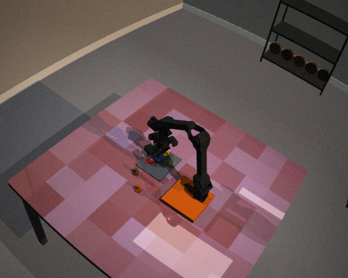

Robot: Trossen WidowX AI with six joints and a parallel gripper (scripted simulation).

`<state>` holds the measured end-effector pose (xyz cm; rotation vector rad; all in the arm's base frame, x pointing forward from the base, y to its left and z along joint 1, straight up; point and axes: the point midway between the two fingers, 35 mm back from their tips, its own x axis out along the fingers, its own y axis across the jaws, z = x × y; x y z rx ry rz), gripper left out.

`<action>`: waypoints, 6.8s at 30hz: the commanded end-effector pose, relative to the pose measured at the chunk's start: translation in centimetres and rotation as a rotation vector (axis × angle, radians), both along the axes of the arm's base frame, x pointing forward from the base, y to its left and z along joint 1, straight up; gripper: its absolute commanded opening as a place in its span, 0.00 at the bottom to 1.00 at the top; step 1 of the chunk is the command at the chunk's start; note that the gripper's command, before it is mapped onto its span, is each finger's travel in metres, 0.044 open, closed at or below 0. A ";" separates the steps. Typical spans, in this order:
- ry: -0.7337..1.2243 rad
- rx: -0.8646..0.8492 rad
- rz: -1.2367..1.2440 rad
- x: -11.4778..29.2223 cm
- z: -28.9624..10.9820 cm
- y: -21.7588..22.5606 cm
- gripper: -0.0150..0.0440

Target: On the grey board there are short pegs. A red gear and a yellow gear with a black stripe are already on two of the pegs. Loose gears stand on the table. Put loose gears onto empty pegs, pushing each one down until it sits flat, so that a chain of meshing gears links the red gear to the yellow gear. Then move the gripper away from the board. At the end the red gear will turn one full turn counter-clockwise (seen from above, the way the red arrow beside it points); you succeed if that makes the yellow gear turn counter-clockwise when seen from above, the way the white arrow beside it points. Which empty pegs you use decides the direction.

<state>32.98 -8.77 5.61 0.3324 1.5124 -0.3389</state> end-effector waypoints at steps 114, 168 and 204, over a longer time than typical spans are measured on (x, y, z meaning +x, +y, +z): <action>0.018 0.038 -0.134 -11.7 12.9 31.8 1.00; 0.018 0.038 -0.134 -11.7 12.9 31.8 1.00; 0.018 0.038 -0.134 -11.7 12.9 31.8 1.00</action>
